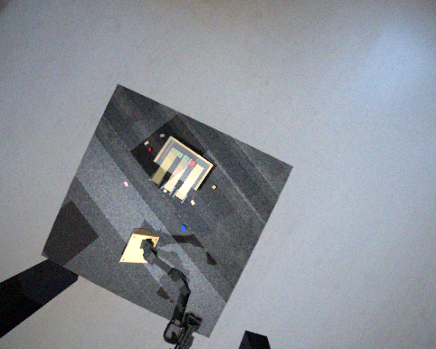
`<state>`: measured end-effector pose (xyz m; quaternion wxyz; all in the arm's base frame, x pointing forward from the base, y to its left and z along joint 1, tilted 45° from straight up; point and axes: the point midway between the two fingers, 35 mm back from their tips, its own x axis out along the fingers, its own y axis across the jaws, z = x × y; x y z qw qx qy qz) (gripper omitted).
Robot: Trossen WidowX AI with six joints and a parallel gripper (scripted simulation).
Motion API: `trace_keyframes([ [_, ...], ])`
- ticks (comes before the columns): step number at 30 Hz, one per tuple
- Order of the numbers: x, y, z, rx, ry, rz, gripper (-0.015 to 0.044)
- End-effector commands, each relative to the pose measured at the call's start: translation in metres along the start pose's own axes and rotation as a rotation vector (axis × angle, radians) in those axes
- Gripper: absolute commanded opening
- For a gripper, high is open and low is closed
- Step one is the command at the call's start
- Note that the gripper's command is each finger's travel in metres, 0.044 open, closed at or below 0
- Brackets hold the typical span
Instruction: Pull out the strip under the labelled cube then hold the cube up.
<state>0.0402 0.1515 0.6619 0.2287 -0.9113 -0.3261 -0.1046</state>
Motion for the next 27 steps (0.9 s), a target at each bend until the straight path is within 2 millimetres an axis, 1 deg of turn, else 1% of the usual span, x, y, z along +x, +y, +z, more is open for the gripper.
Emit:
trace_keyframes([
  [1, 0.000, 0.000, 0.000, -0.005, 0.002, 0.001, 0.0400],
  [4, 0.001, -0.005, 0.002, -0.080, 0.030, 0.017, 0.0400],
  [8, 0.007, -0.019, 0.011, -0.296, 0.099, 0.062, 0.0400],
  [15, 0.017, -0.034, 0.027, -0.585, 0.156, 0.113, 0.0400],
  [17, 0.023, -0.042, 0.038, -0.718, 0.161, 0.131, 0.0400],
  [21, 0.040, -0.053, 0.070, -1.026, 0.154, 0.173, 0.0400],
  [24, 0.056, -0.055, 0.096, -1.235, 0.127, 0.204, 0.0400],
  [27, 0.074, -0.052, 0.124, -1.441, 0.086, 0.231, 0.0400],
])
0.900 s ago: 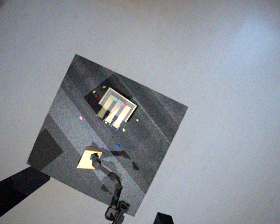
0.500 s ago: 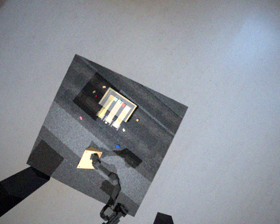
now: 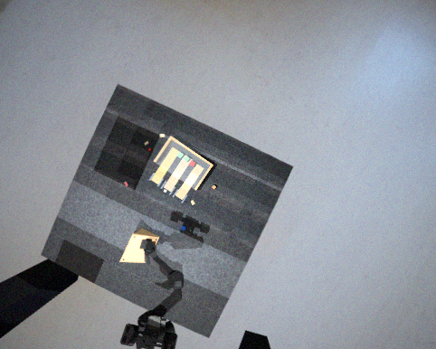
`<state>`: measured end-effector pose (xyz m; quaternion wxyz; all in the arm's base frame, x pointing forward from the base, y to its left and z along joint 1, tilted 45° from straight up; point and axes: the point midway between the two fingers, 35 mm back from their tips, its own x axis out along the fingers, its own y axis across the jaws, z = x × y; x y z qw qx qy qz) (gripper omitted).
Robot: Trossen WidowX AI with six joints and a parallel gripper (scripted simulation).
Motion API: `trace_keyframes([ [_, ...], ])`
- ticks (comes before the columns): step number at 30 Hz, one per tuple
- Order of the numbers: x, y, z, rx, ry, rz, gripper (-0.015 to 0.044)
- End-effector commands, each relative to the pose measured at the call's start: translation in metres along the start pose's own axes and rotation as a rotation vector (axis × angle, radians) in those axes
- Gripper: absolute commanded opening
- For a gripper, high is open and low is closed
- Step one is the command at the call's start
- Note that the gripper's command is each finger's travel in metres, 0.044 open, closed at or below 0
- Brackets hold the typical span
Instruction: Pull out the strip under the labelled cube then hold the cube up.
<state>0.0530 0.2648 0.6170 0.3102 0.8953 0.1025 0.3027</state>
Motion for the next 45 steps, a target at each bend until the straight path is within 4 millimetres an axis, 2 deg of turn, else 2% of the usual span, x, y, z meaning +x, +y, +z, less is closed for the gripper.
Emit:
trace_keyframes([
  [1, 0.015, -0.039, 0.016, -0.283, -0.025, -0.007, 0.0400],
  [6, 0.037, -0.079, 0.049, -0.576, -0.076, -0.022, 0.0400],
  [10, 0.050, -0.101, 0.075, -0.744, -0.111, -0.044, 0.0400],
  [14, 0.062, -0.126, 0.110, -0.957, -0.155, -0.093, 0.0400],
  [20, 0.076, -0.167, 0.194, -1.397, -0.241, -0.260, 0.0400],
  [26, 0.074, -0.192, 0.292, -1.797, -0.321, -0.502, 0.0400],
  [31, 0.056, -0.198, 0.378, -2.082, -0.369, -0.772, 0.0400],
  [35, 0.030, -0.195, 0.445, -2.268, -0.384, -1.035, 0.0400],
  [40, -0.017, -0.182, 0.521, -2.427, -0.360, -1.423, 0.0400],
  [45, -0.081, -0.162, 0.583, -2.478, -0.269, -1.867, 0.0400],
])
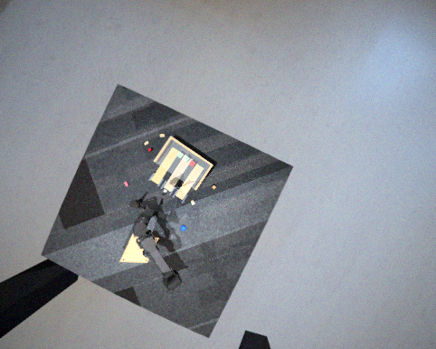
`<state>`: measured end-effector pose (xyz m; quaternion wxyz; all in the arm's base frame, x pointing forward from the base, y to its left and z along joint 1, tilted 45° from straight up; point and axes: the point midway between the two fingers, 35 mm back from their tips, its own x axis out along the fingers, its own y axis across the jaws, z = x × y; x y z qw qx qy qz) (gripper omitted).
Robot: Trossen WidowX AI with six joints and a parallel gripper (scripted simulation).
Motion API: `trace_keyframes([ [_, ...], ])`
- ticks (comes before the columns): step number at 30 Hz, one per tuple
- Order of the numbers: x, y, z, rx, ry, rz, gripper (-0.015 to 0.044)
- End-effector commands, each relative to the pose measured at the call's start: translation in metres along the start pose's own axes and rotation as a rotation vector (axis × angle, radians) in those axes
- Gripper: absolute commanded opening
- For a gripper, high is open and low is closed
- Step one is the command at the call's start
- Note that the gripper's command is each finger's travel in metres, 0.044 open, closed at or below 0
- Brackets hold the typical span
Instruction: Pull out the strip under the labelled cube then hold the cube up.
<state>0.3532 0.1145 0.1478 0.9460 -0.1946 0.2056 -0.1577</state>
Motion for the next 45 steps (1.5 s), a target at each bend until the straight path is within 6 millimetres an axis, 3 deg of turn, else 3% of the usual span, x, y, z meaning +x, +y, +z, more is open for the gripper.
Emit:
trace_keyframes([
  [1, 0.020, -0.030, -0.057, -0.216, 0.160, -0.071, 0.0400],
  [3, 0.023, -0.036, -0.067, -0.252, 0.190, -0.081, 0.0400],
  [17, 0.023, -0.036, -0.067, -0.252, 0.190, -0.081, 0.0400],
  [24, 0.059, -0.026, -0.073, -0.238, 0.394, -0.099, 0.0216],
  [32, 0.104, -0.027, -0.098, -0.189, 0.722, -0.170, 0.0006],
  [41, 0.132, -0.047, -0.135, -0.112, 1.092, -0.330, 0.0000],
  [45, 0.133, -0.049, -0.138, -0.107, 1.118, -0.346, 0.0000],
])
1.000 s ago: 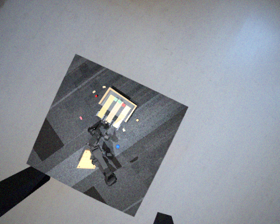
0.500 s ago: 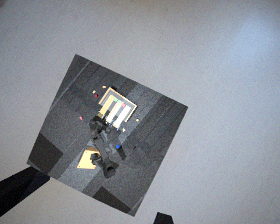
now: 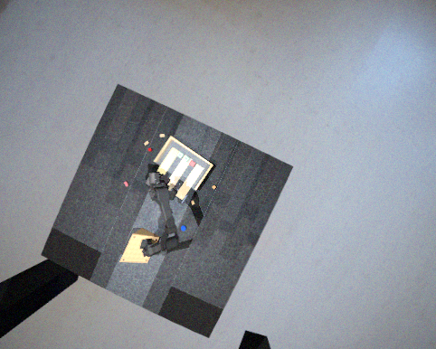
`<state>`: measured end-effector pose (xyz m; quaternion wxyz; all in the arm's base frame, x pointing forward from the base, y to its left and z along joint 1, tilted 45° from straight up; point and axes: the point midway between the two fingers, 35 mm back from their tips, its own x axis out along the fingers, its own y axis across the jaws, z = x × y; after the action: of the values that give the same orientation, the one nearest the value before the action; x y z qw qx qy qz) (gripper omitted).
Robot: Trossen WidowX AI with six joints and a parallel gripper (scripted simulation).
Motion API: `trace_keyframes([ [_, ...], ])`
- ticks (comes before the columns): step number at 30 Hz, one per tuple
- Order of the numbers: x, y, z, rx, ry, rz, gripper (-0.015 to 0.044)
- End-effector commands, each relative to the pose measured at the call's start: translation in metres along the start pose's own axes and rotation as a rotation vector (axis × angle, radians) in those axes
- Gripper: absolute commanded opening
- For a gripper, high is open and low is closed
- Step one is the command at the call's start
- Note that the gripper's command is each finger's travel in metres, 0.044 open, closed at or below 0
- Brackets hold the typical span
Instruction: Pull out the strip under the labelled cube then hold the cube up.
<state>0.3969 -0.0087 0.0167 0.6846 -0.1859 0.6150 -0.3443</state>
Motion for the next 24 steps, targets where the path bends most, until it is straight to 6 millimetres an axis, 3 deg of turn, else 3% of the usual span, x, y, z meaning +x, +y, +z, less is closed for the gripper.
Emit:
trace_keyframes([
  [1, 0.014, -0.004, 0.000, 0.040, 0.124, -0.031, 0.0000],
  [8, 0.016, -0.006, -0.002, 0.040, 0.124, -0.031, 0.0000],
  [24, 0.042, -0.006, -0.004, 0.040, 0.123, -0.031, 0.0000],
])
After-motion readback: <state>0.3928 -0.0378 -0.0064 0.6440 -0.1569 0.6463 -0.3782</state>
